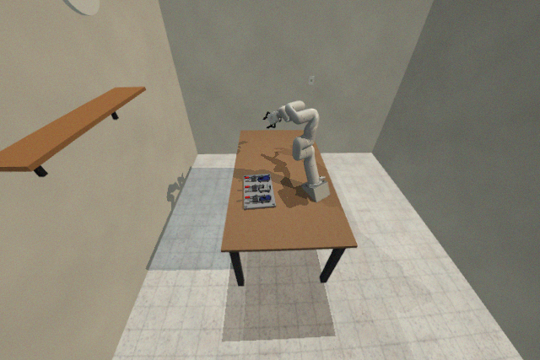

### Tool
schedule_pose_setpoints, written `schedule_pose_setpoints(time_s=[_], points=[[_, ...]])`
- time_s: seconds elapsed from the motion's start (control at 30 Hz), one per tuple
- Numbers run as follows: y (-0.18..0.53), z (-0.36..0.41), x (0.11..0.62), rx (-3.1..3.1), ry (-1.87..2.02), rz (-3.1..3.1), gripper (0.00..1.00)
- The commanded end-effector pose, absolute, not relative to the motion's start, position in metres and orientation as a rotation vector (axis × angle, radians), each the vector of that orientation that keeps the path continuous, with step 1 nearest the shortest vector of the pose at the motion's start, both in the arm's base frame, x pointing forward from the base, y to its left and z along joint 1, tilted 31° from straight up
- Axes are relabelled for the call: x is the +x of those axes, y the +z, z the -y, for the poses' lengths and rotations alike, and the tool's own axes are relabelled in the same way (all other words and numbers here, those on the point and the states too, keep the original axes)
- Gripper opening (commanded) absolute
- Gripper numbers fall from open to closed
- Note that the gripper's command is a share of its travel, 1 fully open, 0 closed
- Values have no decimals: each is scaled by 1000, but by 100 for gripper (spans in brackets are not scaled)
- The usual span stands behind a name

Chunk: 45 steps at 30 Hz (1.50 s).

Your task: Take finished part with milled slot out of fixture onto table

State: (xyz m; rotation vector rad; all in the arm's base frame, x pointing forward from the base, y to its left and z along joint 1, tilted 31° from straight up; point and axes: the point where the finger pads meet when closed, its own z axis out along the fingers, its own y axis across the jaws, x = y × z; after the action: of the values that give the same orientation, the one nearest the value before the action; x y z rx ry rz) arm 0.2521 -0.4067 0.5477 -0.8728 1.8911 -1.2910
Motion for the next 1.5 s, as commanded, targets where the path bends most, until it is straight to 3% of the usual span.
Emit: schedule_pose_setpoints(time_s=[0.0,1.47], points=[[533,379,258,-973,-1276,-1935,100],[459,264,280,-1415,-1163,-2112,100]])
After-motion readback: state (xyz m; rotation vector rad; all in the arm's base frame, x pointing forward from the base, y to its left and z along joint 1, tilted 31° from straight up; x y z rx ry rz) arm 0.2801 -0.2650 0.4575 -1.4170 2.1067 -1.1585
